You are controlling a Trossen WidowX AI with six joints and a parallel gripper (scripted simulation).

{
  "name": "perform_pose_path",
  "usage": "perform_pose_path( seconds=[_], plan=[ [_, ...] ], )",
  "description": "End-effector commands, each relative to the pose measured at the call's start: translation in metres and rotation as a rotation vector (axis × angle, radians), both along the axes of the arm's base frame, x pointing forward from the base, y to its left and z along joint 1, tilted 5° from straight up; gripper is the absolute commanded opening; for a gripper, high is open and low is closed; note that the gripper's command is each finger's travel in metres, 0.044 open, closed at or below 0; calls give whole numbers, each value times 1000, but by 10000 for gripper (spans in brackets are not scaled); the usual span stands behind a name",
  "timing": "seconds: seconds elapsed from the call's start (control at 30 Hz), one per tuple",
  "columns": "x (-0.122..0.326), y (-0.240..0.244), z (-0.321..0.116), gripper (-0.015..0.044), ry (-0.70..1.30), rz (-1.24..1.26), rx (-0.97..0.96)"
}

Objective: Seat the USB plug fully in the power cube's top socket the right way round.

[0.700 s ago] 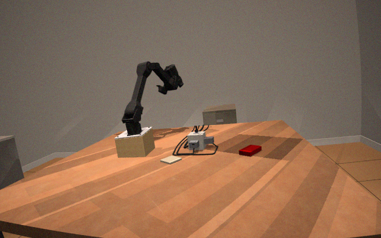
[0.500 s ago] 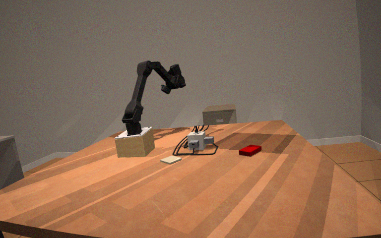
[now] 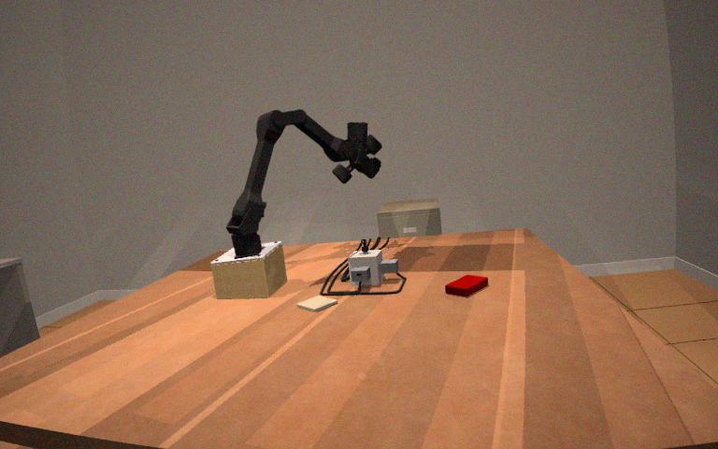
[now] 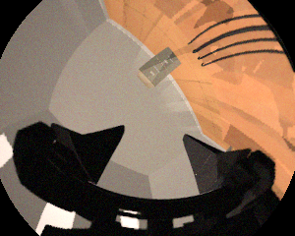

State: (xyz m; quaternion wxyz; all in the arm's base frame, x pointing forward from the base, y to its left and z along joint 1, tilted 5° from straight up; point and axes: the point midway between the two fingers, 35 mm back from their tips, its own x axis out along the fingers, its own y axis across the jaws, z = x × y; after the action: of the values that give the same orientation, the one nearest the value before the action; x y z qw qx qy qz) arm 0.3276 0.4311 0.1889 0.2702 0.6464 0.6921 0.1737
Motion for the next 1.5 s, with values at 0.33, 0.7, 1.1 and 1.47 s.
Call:
perform_pose_path(
  seconds=[0.33,0.7,1.1,1.47],
  plan=[
    [80,-162,-91,440,231,-532,-533],
    [53,-297,-134,440,427,-739,-969],
    [-11,-406,-140,440,639,-763,-1380],
    [-9,-406,-141,440,639,-764,-1380]
  ],
)
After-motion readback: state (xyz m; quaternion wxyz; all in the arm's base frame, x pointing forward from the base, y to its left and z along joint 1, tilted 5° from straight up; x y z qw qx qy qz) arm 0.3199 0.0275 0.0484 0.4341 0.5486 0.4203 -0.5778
